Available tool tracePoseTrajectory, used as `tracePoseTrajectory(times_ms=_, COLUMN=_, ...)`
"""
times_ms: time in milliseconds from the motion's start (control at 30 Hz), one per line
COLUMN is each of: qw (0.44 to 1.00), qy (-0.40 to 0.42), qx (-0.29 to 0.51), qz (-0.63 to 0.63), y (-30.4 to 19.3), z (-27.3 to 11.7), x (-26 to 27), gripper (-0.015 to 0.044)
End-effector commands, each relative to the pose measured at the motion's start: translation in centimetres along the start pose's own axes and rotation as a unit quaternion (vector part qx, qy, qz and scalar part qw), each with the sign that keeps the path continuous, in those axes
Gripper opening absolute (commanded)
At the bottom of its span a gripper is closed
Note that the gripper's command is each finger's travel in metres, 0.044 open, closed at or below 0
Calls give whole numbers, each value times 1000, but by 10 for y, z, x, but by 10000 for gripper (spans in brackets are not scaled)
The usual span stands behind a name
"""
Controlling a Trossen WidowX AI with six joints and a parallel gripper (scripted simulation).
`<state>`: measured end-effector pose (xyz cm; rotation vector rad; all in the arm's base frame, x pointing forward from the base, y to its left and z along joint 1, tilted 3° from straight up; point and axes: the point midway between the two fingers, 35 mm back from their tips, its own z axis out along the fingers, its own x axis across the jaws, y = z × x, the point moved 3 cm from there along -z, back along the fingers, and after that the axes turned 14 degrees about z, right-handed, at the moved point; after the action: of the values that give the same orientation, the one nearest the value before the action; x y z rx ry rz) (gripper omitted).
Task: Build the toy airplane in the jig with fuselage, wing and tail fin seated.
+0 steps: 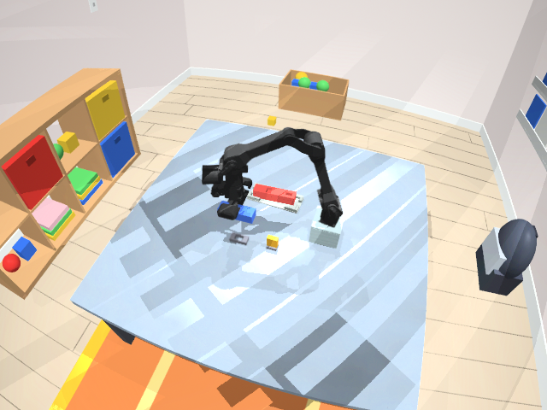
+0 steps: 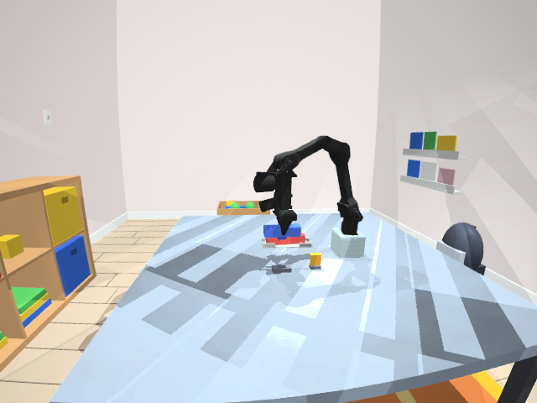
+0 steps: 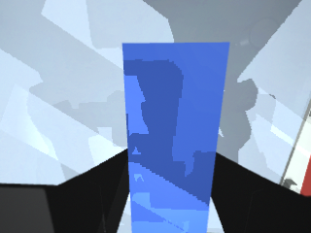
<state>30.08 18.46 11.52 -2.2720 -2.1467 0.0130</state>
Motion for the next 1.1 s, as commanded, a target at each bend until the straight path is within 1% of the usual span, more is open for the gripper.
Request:
tracePoseTrajectory(times_ms=0, qw=1000, qy=0, qx=-1, qz=30, y=5, z=0, x=-10, gripper=0)
tracePoseTrajectory(times_ms=467, qw=988, qy=-1, qx=-3, qz=157, y=23, z=8, x=-52, gripper=0)
tracePoseTrajectory(times_ms=667, qw=982, qy=-1, qx=0, qz=190, y=28, z=11, x=-70, gripper=0)
tracePoseTrajectory(times_ms=1067, qw=957, qy=-2, qx=-1, qz=291, y=35, z=17, x=-106, gripper=0)
